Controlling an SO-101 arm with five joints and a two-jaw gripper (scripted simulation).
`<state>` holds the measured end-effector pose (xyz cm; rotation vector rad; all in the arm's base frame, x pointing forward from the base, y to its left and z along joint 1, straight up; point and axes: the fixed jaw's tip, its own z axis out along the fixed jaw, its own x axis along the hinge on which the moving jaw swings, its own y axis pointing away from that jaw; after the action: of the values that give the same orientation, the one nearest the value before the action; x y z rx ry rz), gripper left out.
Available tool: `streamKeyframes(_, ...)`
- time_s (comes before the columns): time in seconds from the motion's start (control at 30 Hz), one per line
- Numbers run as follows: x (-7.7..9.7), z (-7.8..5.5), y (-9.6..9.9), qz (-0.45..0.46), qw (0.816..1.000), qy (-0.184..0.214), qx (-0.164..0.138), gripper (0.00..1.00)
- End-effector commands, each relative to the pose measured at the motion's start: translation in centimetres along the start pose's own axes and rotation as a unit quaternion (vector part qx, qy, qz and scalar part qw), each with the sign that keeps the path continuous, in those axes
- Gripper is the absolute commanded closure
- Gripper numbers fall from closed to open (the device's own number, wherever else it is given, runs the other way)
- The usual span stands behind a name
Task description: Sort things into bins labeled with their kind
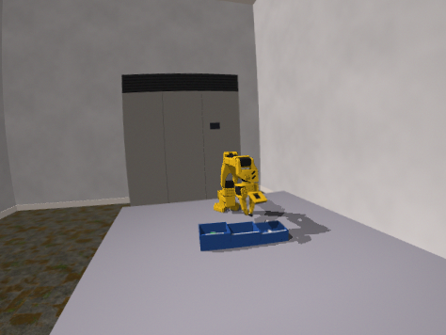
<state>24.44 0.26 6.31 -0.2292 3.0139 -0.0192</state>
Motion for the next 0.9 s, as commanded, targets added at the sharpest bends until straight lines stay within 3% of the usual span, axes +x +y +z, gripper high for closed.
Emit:
streamKeyframes(0.0, -1.7, -1.1, 0.7, -0.002, 0.999, -0.041, 0.003, 1.00)
streamKeyframes(0.5, -2.2, -1.0, 1.2, -0.002, 0.999, -0.047, 0.001, 1.00)
streamKeyframes(0.87, -4.2, -1.0, 2.4, 0.000, 0.998, -0.063, -0.003, 1.00)
